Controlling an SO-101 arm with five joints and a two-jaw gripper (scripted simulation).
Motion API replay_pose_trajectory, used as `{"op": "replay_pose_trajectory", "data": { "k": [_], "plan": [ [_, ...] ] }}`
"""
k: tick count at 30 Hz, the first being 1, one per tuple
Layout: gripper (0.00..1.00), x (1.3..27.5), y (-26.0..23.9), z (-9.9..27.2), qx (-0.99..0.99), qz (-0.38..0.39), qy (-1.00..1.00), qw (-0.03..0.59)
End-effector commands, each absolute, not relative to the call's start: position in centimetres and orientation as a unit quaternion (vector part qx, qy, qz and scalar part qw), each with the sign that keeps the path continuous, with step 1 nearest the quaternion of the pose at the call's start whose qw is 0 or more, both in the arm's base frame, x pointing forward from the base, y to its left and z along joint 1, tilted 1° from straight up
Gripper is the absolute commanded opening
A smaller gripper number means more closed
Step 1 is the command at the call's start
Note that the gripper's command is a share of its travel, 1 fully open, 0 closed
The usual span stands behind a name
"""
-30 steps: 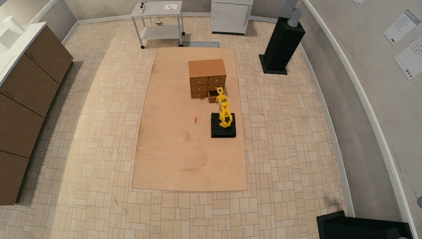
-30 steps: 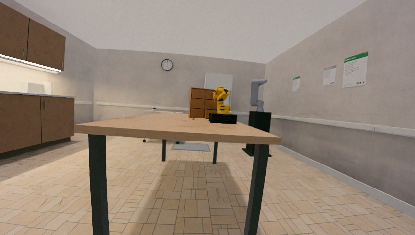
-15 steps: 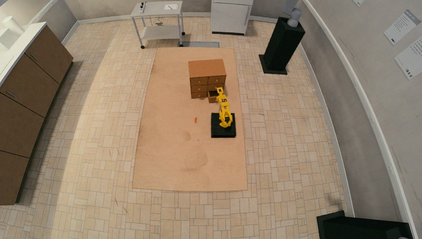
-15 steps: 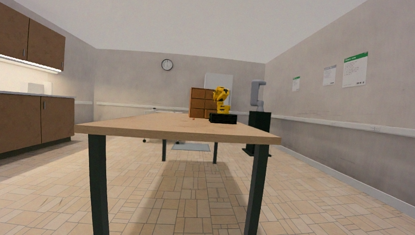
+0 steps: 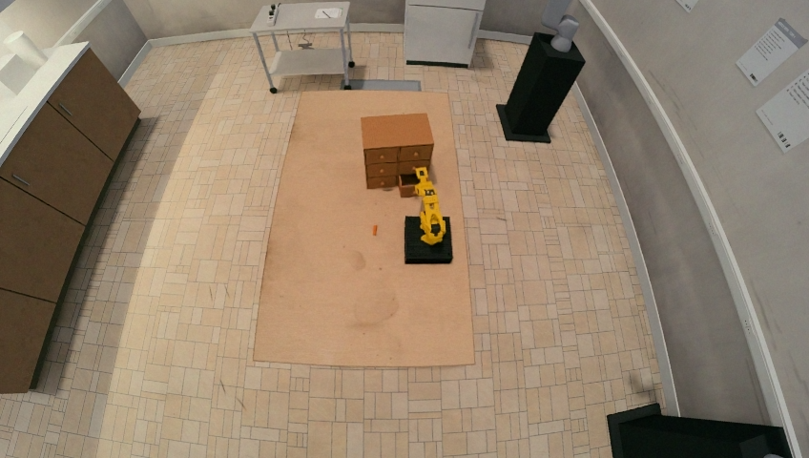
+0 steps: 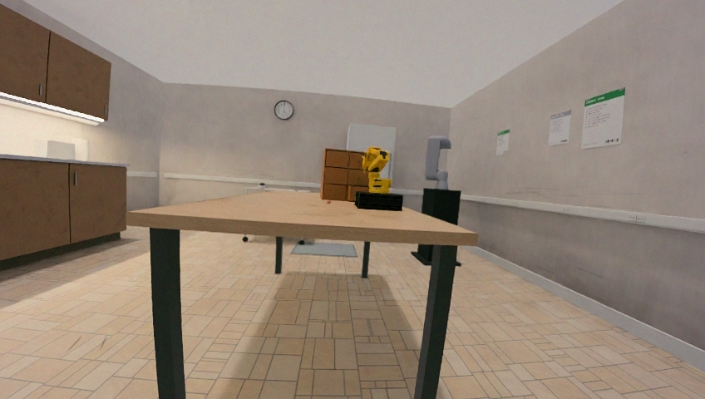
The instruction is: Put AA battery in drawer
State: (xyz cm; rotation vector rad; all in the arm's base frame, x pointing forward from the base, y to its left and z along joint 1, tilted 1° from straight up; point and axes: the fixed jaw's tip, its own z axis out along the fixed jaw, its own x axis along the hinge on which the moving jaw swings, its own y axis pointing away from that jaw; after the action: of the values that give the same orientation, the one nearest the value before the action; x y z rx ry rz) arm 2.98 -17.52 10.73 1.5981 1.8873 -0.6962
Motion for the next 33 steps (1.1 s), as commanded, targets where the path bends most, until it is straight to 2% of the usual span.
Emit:
{"op": "replay_pose_trajectory", "data": {
  "k": [1,10,22,33],
  "plan": [
    [0.21,3.1,-17.6,11.1,0.597,-0.261,0.702,0.289],
    [0.21,3.1,-17.6,11.1,0.597,-0.261,0.702,0.289],
    [0.21,2.6,-14.7,6.1,0.622,-0.18,0.737,0.195],
    [0.21,2.6,-14.7,6.1,0.622,-0.18,0.737,0.195]
  ]
}}
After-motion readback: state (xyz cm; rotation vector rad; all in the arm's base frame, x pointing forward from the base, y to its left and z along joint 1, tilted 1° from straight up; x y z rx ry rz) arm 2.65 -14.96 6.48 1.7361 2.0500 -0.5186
